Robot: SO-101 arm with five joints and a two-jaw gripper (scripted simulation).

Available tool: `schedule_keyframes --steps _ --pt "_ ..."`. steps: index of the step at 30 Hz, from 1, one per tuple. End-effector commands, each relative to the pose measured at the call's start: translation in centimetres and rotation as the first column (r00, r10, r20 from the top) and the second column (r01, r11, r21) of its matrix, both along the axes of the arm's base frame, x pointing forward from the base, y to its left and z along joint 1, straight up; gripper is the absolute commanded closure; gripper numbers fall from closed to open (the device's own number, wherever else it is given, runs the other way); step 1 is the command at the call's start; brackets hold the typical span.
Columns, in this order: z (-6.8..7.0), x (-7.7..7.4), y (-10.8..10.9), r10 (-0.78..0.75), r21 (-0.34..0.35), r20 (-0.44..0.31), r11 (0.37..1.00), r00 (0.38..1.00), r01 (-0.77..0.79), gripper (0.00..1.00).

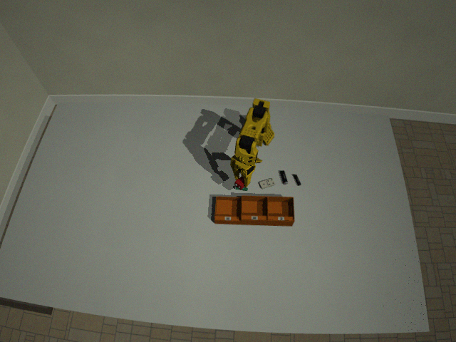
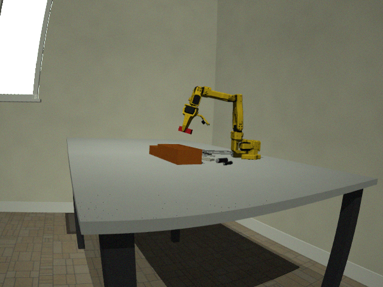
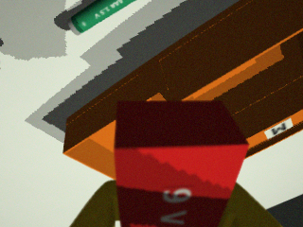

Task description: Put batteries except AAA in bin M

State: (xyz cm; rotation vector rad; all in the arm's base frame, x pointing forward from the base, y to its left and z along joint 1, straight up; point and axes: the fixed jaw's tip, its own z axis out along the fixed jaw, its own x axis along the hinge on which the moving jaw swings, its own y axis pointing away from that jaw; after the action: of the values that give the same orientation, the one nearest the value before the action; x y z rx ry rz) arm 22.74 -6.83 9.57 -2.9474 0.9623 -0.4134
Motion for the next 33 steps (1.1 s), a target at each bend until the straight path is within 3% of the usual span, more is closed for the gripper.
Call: schedule_keyframes --steps 1,5,8,33 --pt "1.0 3.5 1.6 0.233 -0.101 0.127 0.970 0.964 -0.221 1.00" --pt "1.3 5.7 3.5 0.440 -0.203 0.176 0.892 0.881 -0.405 1.00" --pt "1.4 6.2 4.0 0.539 -0.271 0.206 0.834 0.817 -0.481 1.00" --pt "1.2 6.4 4.6 0.557 -0.269 0.203 0.823 0.805 -0.501 0.99"
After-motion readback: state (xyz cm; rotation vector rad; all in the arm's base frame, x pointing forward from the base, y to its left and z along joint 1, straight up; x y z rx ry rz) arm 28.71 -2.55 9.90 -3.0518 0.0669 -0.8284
